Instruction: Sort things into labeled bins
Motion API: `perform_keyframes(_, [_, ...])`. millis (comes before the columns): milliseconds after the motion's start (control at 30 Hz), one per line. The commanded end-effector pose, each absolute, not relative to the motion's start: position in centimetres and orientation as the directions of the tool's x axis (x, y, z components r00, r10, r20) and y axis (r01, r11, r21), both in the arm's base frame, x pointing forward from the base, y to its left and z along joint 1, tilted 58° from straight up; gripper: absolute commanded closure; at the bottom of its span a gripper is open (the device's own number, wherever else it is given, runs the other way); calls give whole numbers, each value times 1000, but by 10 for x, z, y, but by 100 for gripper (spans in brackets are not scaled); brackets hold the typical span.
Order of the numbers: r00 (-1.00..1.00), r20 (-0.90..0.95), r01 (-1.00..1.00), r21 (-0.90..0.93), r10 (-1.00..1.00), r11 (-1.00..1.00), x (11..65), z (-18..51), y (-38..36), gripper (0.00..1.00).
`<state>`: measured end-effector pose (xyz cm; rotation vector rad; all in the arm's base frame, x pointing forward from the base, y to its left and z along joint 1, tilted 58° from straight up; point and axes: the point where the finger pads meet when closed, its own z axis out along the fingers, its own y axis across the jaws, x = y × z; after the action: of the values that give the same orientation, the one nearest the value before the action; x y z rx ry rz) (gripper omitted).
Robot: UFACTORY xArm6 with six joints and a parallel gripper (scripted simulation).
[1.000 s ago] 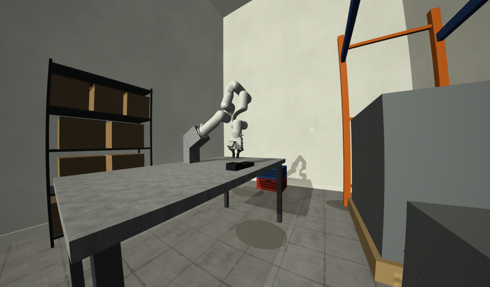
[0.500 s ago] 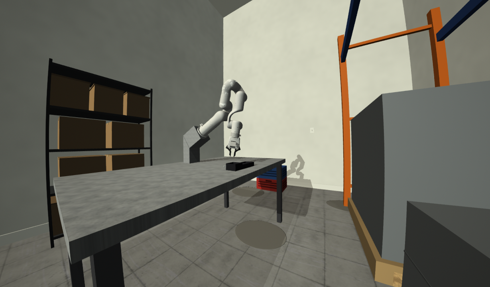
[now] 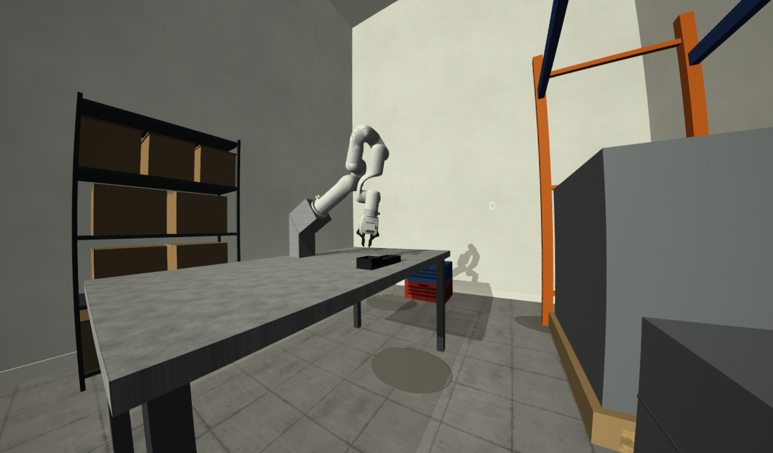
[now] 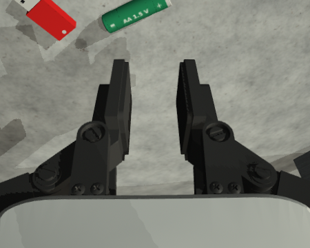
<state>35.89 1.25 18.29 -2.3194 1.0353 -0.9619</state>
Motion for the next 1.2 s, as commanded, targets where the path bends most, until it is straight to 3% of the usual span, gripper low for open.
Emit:
perform_keyframes(0, [533,525,-391,-543,-663,-744,358,183,12,72])
perform_keyframes(1167, [539,522,-396,-537,-662,-745,357,181,11,72])
